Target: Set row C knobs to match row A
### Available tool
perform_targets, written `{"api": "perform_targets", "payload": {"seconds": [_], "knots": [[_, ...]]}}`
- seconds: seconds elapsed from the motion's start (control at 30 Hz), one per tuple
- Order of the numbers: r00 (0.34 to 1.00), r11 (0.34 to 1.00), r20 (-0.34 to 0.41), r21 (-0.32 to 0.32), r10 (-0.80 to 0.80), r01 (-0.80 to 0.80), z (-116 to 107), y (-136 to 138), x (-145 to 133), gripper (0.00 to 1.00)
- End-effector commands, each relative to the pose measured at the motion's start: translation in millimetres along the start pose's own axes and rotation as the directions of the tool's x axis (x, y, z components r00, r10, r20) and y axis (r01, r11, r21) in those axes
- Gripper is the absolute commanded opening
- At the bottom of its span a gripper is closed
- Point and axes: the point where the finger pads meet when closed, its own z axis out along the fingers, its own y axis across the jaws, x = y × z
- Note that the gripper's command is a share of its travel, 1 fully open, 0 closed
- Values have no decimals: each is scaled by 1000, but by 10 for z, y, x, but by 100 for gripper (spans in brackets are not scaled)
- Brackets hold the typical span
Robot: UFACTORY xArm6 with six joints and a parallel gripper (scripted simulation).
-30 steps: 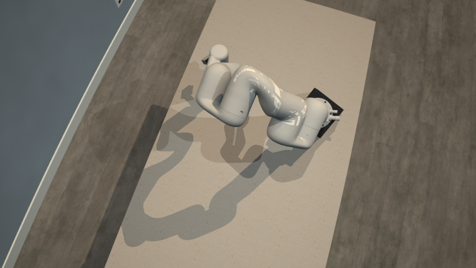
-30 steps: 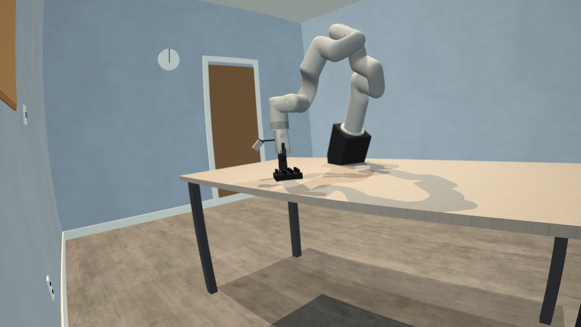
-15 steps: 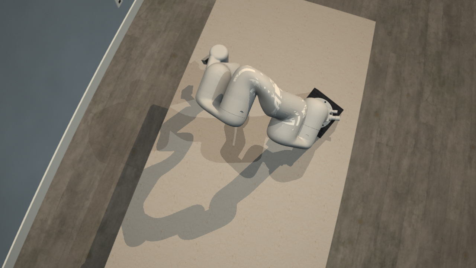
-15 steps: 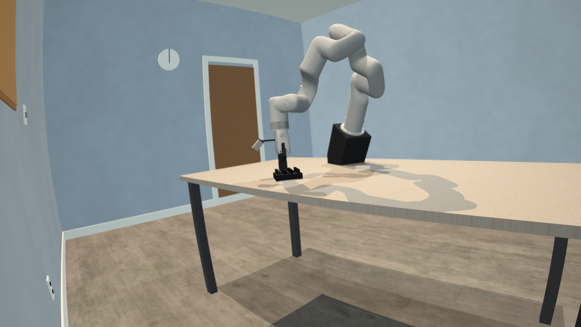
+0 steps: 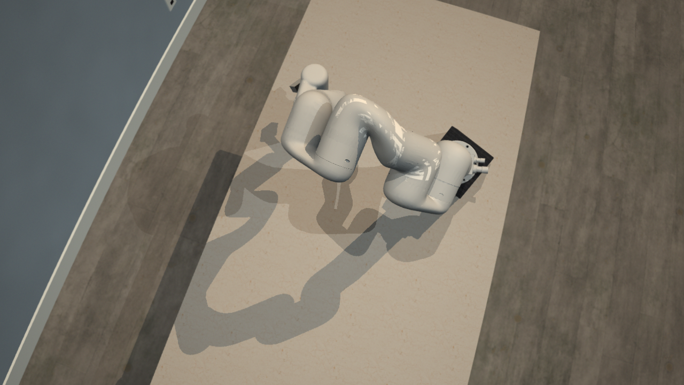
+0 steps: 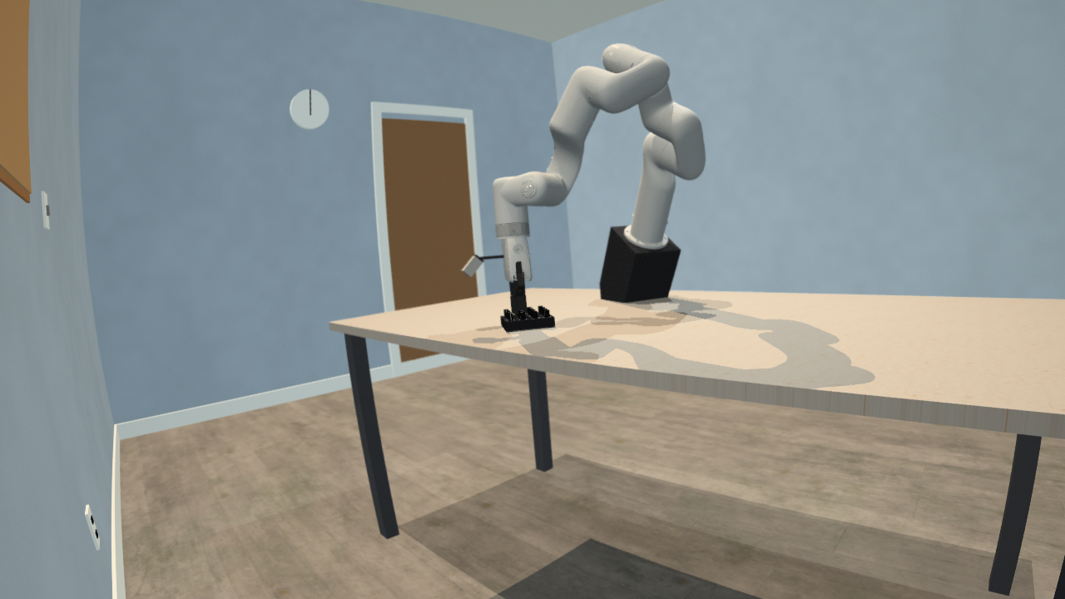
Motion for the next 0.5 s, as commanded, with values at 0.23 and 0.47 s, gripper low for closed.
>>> {"api": "perform_targets", "payload": {"seconds": [0.23,0.47], "knots": [[999,999,-3,1,41,-41,-10,-5,12,8],[994,994,-3,1,111,-111,-10,-5,12,8]]}}
